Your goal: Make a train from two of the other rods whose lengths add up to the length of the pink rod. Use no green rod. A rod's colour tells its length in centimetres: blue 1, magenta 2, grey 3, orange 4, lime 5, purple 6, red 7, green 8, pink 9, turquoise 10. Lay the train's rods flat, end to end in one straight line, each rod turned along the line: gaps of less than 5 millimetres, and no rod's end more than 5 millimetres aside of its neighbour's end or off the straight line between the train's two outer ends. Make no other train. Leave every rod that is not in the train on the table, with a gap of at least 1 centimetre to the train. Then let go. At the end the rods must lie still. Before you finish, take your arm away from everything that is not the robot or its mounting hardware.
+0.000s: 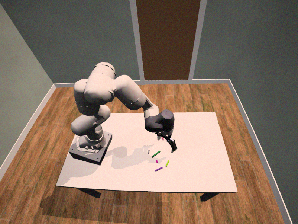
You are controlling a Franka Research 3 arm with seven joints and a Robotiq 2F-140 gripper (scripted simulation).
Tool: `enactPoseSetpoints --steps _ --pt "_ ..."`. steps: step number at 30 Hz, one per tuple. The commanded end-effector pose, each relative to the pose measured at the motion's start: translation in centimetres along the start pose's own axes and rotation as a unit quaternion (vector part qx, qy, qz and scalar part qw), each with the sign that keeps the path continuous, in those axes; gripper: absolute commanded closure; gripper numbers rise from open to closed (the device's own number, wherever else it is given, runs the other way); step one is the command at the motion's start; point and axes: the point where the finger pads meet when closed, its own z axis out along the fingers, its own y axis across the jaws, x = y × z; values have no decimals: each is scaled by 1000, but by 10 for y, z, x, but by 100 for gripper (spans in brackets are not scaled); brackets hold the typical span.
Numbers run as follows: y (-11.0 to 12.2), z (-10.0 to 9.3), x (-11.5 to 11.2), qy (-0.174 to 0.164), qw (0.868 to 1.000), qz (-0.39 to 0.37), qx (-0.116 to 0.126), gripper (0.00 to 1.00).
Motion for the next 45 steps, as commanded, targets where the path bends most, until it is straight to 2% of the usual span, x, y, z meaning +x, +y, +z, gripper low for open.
enactPoseSetpoints --steps 1,45 --pt "0 1 0 1 1000 -2 0 0" --pt "-1 0 -1 2 1000 9 0 0"
